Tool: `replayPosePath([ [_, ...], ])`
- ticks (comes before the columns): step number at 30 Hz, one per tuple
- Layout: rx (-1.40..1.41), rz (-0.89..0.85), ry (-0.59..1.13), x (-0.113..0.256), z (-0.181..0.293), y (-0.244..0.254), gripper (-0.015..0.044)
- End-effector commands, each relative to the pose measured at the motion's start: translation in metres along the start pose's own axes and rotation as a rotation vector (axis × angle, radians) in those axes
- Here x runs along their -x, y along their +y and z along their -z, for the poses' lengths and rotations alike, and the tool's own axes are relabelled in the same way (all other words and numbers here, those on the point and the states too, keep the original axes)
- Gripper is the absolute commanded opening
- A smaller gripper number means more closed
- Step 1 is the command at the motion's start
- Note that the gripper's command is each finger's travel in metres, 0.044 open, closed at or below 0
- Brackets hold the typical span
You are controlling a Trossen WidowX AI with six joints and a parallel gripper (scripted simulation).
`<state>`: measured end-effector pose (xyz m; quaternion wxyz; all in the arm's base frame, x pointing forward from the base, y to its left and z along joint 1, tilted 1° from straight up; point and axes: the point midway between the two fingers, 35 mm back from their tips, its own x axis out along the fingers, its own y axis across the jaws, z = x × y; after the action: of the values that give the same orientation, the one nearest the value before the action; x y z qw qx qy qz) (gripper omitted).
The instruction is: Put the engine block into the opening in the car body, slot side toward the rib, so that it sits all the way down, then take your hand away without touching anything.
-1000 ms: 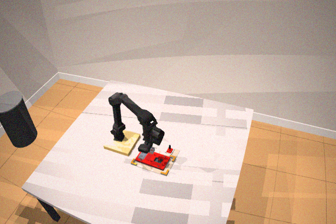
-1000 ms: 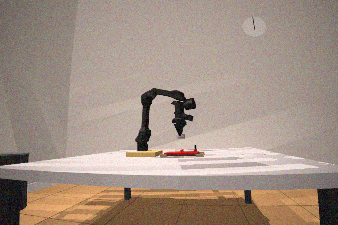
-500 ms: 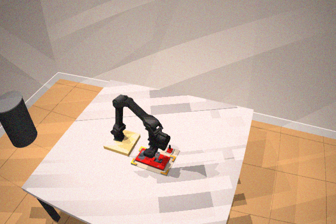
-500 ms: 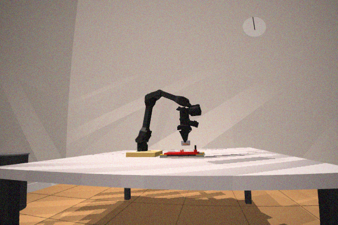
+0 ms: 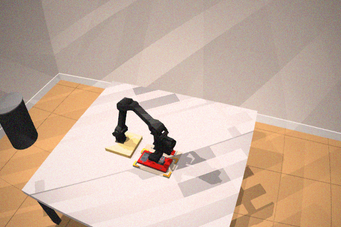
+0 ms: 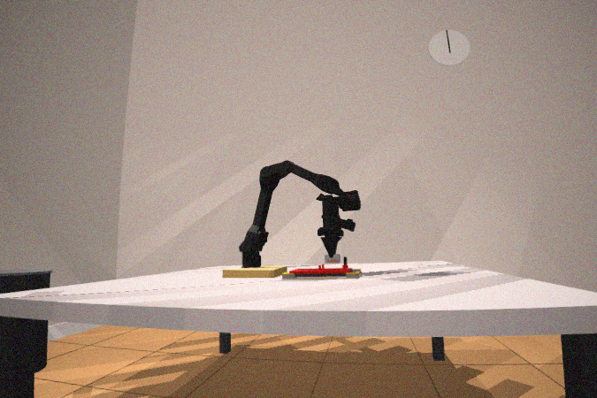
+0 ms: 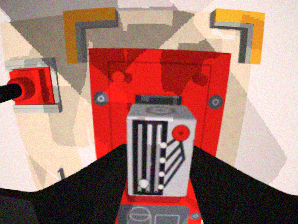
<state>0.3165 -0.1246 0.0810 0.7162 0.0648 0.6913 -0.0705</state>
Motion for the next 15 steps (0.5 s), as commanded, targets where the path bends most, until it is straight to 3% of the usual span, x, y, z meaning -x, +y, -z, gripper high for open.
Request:
replayPosePath([
  [1, -0.007, 0.004, -0.003, -0.0004, -0.0015, -0.0005, 0.0158],
  [15, 0.000, 0.004, -0.003, -0.0004, -0.0004, -0.0005, 0.0158],
])
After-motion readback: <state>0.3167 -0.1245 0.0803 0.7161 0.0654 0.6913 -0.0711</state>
